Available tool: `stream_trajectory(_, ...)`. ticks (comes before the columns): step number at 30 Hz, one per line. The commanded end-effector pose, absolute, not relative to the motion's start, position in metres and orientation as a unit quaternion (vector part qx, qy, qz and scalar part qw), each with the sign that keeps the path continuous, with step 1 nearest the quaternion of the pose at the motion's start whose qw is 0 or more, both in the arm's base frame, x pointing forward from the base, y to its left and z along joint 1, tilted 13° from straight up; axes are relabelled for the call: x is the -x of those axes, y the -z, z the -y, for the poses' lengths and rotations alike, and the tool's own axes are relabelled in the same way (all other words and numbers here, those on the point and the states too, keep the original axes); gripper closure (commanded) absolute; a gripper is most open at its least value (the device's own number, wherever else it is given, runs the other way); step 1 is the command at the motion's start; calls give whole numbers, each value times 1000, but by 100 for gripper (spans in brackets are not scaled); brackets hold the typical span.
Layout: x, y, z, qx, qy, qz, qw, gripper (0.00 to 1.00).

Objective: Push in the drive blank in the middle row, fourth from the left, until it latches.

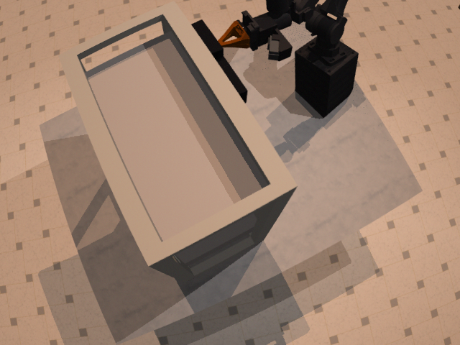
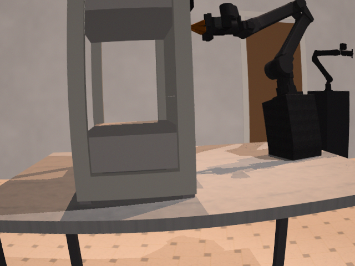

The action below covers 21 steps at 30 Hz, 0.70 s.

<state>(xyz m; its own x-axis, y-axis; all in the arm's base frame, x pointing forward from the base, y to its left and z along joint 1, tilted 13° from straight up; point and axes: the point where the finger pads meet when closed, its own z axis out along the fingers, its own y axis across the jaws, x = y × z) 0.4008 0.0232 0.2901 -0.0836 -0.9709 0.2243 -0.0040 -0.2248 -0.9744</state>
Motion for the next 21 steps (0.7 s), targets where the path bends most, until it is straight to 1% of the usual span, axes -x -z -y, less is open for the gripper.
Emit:
stream_trajectory(1, -413, -345, -20, 500, 594, -450, 442, 100)
stream_trajectory(21, -416, -346, -20, 497, 596, -448, 444, 100)
